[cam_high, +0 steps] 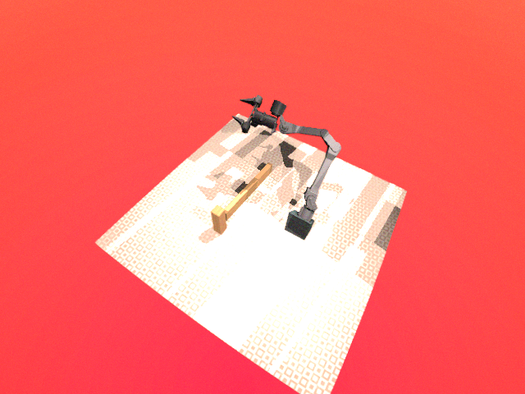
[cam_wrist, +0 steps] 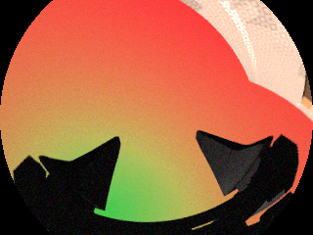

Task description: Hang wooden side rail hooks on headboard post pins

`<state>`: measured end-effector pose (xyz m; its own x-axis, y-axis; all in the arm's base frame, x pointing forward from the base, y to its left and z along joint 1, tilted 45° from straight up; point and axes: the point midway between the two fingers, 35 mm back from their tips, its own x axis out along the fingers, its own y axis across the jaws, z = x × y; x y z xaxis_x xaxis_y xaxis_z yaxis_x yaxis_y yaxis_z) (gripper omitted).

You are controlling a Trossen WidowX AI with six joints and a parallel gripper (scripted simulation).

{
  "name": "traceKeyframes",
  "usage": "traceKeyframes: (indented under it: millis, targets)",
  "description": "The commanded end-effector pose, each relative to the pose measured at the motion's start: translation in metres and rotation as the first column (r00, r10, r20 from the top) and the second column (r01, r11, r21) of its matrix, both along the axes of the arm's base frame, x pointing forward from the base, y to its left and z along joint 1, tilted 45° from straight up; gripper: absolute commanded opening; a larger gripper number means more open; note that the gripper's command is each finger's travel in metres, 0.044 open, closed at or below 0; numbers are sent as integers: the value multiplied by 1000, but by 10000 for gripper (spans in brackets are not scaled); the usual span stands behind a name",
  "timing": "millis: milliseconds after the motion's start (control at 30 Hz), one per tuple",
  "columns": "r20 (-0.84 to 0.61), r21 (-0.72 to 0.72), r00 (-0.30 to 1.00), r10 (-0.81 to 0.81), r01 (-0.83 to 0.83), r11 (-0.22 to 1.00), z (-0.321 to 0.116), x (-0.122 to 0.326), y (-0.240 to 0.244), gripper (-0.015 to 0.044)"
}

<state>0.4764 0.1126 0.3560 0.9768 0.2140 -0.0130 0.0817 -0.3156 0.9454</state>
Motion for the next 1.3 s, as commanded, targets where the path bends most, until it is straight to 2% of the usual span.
traceKeyframes:
  millis: [0,300,633,967,1267]
  targets:
    - [-99,44,995,-13,17,999,-36,4,11,440]
    - [-334,112,941,-51,94,989,-126,-1,35,440]
    - [-525,114,841,-130,221,969,-208,-21,48,440]
    - [-667,35,705,-240,352,936,-296,-62,57,440]
    - [-729,-86,572,-377,470,878,-367,-113,50,440]
